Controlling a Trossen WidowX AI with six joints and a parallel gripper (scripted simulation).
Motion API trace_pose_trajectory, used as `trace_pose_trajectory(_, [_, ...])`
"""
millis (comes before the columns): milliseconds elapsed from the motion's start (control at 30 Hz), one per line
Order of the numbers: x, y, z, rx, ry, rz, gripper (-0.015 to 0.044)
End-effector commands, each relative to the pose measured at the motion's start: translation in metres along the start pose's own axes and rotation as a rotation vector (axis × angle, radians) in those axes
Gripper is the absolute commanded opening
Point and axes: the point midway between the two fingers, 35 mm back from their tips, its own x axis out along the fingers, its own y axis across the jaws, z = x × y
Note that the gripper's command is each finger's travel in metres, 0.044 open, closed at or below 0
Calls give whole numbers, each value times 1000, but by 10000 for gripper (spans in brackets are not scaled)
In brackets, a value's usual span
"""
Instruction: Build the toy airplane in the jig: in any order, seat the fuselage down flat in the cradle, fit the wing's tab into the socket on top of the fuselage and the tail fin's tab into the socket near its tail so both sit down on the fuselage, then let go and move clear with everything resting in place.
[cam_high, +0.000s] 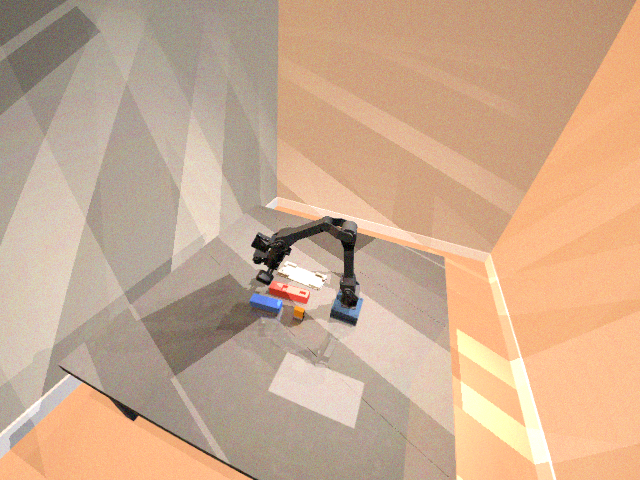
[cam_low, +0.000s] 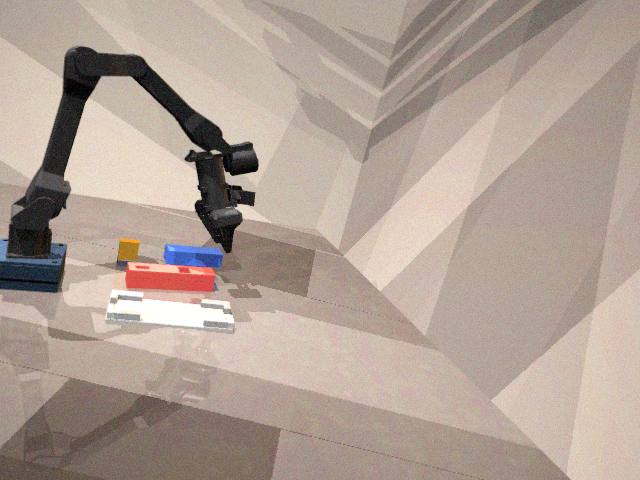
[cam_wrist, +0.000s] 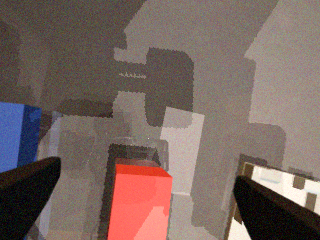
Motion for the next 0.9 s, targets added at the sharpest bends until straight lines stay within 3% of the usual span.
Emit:
trace_pose_trajectory(0, [-42, -13, -64, 11, 262, 98, 440])
trace_pose_trajectory(100, [-54, -15, -80, 21, 326, 124, 440])
trace_pose_trajectory(433, [-54, -15, -80, 21, 326, 124, 440])
trace_pose_trajectory(633, [-6, -8, -96, 21, 327, 125, 440])
trace_pose_trajectory(867, [1, -8, -98, 21, 327, 125, 440])
